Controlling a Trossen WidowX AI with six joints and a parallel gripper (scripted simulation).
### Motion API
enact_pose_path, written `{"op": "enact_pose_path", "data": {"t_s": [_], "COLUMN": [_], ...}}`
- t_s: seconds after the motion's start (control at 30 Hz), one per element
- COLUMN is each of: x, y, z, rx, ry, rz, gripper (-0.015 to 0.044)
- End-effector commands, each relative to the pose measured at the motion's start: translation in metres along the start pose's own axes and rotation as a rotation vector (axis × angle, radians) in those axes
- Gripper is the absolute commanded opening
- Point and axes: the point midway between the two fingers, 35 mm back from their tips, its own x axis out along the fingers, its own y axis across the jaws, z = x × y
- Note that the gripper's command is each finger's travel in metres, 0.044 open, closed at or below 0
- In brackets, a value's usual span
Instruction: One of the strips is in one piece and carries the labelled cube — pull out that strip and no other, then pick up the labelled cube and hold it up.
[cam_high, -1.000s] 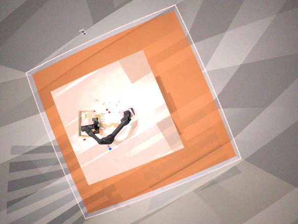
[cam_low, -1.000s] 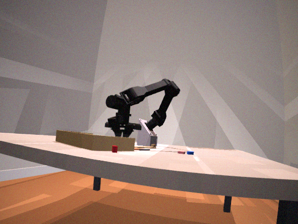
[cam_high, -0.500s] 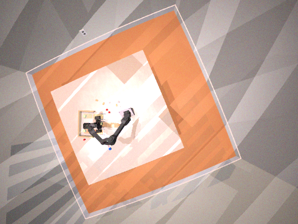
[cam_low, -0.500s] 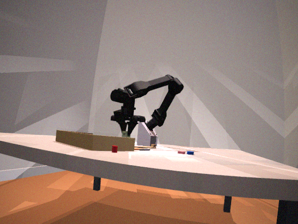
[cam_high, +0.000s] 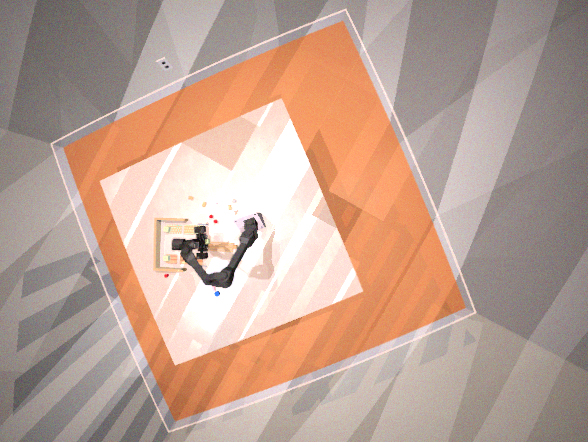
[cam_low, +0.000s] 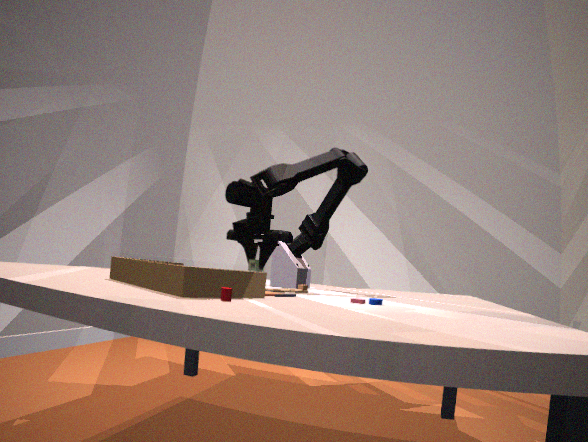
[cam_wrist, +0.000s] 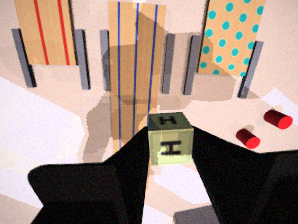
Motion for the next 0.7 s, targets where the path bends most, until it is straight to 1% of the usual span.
{"op": "enact_pose_path", "data": {"t_s": [0.0, 0.17, 0.67], "x": [-0.009, -0.035, -0.036], "y": [-0.002, -0.002, -0.002], "z": [-0.002, -0.002, -0.002], "rx": [-0.006, -0.006, -0.006], "ry": [-0.004, -0.004, -0.004], "rz": [-0.005, -0.006, -0.006], "gripper": [0.0000, 0.0000, 0.0000]}}
